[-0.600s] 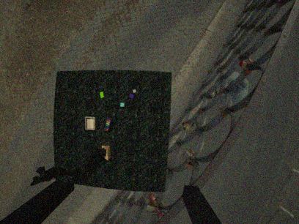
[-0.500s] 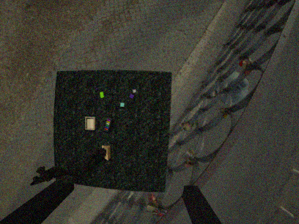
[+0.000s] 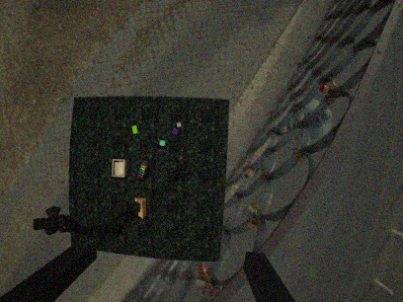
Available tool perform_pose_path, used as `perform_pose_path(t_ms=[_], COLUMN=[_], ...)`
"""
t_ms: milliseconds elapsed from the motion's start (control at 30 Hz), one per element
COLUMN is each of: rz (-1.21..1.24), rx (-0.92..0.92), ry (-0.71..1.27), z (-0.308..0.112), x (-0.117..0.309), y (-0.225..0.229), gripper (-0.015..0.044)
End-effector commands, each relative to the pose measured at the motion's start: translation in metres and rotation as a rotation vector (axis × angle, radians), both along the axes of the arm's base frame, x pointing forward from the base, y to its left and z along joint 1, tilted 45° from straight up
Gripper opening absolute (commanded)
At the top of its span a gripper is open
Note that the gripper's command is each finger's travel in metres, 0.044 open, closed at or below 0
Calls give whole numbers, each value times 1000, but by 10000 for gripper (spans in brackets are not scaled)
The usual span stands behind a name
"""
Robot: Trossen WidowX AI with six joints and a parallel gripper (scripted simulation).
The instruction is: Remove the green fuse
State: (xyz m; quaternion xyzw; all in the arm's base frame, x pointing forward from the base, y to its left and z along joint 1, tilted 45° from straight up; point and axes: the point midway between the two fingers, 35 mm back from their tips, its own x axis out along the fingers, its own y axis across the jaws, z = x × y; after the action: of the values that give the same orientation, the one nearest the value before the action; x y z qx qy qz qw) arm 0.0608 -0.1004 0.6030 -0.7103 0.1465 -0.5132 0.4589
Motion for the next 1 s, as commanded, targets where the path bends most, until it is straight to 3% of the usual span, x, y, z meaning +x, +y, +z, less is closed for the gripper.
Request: perform_pose_path(t_ms=[0, 333, 567, 967], rz=[63, 183, 343, 690], rx=[50, 187, 328, 720], ry=[192, 560, 873, 1385], z=[-28, -115, -207, -393], x=[68, 184, 253, 302], y=[-20, -57, -66, -39], gripper=[71, 71, 71, 71])
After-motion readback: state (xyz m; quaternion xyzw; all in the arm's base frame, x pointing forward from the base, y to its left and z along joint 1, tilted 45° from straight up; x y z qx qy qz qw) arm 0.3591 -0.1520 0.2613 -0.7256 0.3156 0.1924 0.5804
